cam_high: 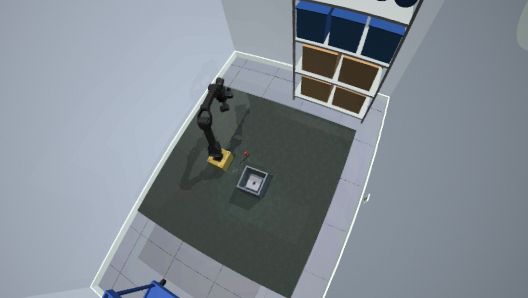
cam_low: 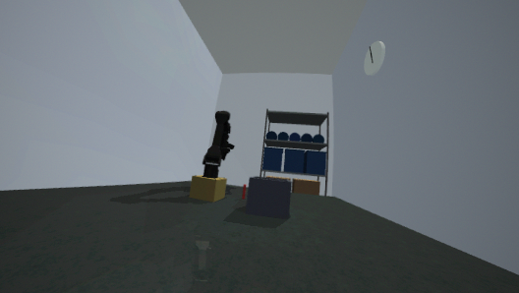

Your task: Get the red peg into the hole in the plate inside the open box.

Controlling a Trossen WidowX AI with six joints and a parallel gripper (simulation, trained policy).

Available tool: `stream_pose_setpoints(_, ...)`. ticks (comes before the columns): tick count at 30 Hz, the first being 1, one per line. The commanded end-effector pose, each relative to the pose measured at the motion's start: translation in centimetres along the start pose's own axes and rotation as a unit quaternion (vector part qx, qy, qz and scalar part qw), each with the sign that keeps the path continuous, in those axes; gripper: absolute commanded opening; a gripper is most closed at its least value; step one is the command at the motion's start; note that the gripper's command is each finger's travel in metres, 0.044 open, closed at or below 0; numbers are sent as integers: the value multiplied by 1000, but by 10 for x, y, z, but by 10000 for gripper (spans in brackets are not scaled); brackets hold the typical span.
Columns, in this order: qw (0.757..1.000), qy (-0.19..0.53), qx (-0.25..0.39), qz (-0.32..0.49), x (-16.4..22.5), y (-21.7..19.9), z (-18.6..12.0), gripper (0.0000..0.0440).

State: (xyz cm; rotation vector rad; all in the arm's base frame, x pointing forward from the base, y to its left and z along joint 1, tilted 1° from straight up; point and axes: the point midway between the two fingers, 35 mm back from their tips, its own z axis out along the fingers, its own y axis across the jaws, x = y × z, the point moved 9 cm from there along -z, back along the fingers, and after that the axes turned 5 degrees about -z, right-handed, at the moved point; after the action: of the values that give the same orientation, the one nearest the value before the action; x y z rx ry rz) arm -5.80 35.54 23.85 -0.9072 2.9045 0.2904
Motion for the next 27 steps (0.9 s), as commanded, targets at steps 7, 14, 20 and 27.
stream_pose_setpoints(7, 987, -36, 53, 147, -51, -60, -12, 325)
stream_pose_setpoints(14, 960, -57, 80, 261, -81, -110, -27, 318)
stream_pose_setpoints(20, 926, -66, 96, 358, -97, -155, -39, 334)
stream_pose_setpoints(27, 876, -60, 113, 465, -101, -207, -47, 364)
